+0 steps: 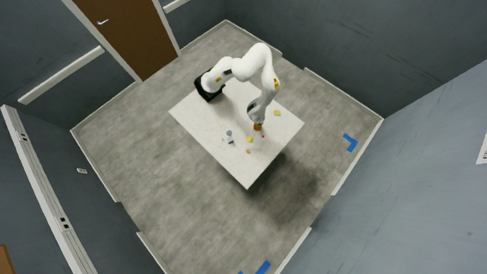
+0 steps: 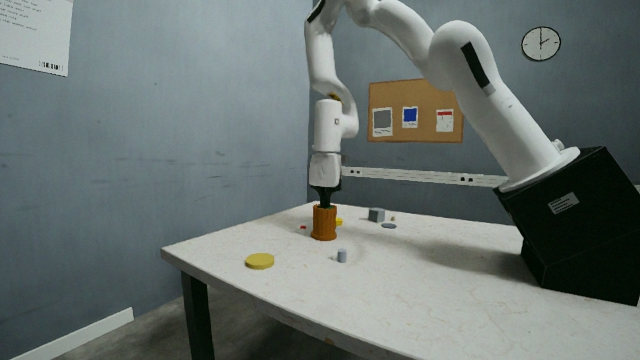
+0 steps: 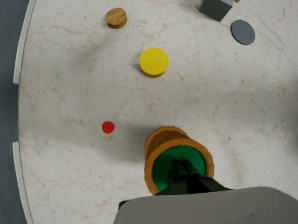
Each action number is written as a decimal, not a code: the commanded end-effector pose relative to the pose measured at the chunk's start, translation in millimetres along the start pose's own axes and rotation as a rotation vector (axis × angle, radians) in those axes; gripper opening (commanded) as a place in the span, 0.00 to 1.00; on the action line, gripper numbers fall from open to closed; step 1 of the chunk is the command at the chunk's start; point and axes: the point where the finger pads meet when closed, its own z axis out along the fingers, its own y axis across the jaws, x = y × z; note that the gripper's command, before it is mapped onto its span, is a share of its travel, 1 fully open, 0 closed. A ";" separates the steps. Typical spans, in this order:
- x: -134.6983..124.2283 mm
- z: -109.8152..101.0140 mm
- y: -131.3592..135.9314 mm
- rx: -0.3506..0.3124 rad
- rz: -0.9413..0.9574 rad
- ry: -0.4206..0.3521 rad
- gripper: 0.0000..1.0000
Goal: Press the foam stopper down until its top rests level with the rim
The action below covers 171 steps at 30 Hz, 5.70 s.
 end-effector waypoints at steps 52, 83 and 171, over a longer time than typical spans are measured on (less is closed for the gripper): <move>0.0 -13.6 -0.6 0.001 0.000 0.000 0.00; 0.0 -26.8 -0.6 0.001 0.000 0.000 0.00; -0.2 -12.3 -0.7 0.001 0.000 0.000 0.00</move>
